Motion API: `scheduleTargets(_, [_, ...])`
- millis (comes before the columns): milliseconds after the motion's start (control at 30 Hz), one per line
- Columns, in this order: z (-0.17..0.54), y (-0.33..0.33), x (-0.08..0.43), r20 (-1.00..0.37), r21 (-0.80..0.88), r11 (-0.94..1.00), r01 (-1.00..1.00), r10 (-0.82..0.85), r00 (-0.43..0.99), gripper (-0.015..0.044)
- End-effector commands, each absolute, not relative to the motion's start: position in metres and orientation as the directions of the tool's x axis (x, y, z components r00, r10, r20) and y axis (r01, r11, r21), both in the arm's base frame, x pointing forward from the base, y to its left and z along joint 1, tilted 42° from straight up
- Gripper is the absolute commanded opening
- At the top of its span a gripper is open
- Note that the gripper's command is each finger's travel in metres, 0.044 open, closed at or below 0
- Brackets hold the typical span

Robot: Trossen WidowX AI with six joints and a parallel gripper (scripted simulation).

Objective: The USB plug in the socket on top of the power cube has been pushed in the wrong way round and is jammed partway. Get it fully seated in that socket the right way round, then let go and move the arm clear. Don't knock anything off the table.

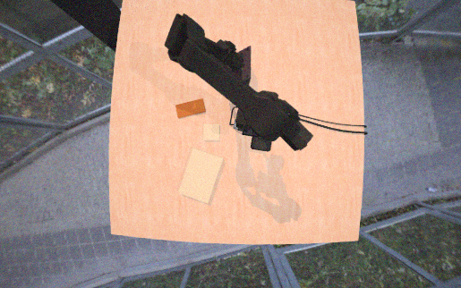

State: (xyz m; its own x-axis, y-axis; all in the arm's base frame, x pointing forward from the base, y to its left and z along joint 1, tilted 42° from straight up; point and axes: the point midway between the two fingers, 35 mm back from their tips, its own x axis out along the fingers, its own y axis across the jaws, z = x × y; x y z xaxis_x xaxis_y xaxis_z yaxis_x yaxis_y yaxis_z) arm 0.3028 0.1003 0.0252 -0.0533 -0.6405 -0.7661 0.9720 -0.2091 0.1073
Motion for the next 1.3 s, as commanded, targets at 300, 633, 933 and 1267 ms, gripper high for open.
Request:
scheduleTargets(300, [0.0228, 0.0995, 0.3015, -0.771, 0.103, -0.211, 0.972, -0.634, -0.056, 0.0000])
scheduleTargets(633, [0.0216, 0.0991, 0.3014, -0.775, 0.105, -0.214, 0.971, -0.630, -0.055, 0.0000])
scheduleTargets(933, [0.0205, 0.0987, 0.3014, -0.778, 0.107, -0.216, 0.971, -0.626, -0.054, 0.0000])
scheduleTargets(1267, [0.0193, 0.0984, 0.3013, -0.781, 0.109, -0.218, 0.970, -0.622, -0.052, 0.0000])
